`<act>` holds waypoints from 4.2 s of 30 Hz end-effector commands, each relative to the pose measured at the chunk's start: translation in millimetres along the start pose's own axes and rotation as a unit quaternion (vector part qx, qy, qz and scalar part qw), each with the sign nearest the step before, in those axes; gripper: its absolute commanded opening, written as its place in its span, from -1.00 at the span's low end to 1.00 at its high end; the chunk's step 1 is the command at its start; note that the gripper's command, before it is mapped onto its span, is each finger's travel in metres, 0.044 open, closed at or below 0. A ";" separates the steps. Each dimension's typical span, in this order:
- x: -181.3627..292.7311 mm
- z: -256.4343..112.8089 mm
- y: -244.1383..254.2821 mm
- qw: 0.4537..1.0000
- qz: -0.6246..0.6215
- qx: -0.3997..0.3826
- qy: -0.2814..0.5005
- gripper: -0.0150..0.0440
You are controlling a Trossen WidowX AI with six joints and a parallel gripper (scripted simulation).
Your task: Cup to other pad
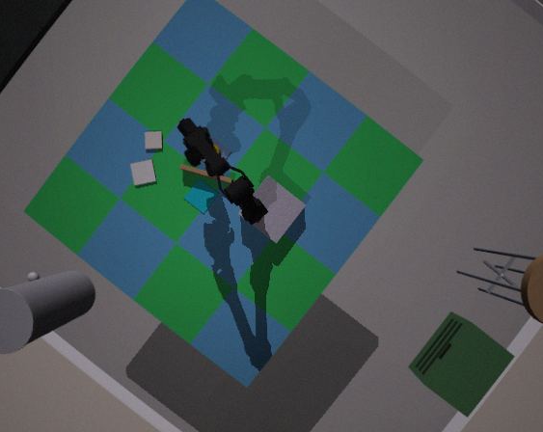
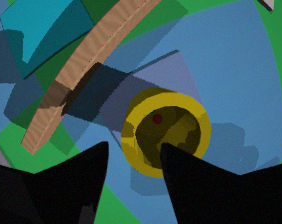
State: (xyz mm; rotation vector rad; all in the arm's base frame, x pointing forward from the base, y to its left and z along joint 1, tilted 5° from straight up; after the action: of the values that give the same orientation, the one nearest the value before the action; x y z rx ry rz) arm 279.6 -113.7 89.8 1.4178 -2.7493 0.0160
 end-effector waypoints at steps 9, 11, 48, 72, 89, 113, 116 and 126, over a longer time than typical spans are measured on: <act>0.1 21.2 1.9 1.000 -0.003 -0.003 0.003 0.07; 0.0 24.4 2.1 1.000 -0.003 -0.003 0.003 0.07; -0.9 48.6 3.3 1.000 0.000 -0.002 0.001 -0.24; -1.7 -1.5 3.1 1.000 -0.002 -0.003 0.002 -0.49; -1.7 -17.9 7.8 1.000 -0.005 -0.006 0.002 -0.49; -25.2 -19.8 30.6 1.000 -0.003 -0.005 0.001 -0.49; -30.0 -20.2 35.2 1.000 -0.003 -0.005 0.001 -0.49; -45.6 -21.5 50.4 1.000 -0.003 -0.006 0.000 -0.49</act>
State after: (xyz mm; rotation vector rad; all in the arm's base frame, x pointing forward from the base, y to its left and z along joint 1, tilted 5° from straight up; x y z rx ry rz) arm 268.6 -53.1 110.6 1.4296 -2.7381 0.0102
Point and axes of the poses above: the point midway between the two fingers, 35 mm back from their tips, its own z axis out along the fingers, its own y axis across the jaws, x = y × z, the point moved 6 cm from there along -z, back along the fingers, and after that the axes turned 3 degrees about -z, right-handed, at the moved point
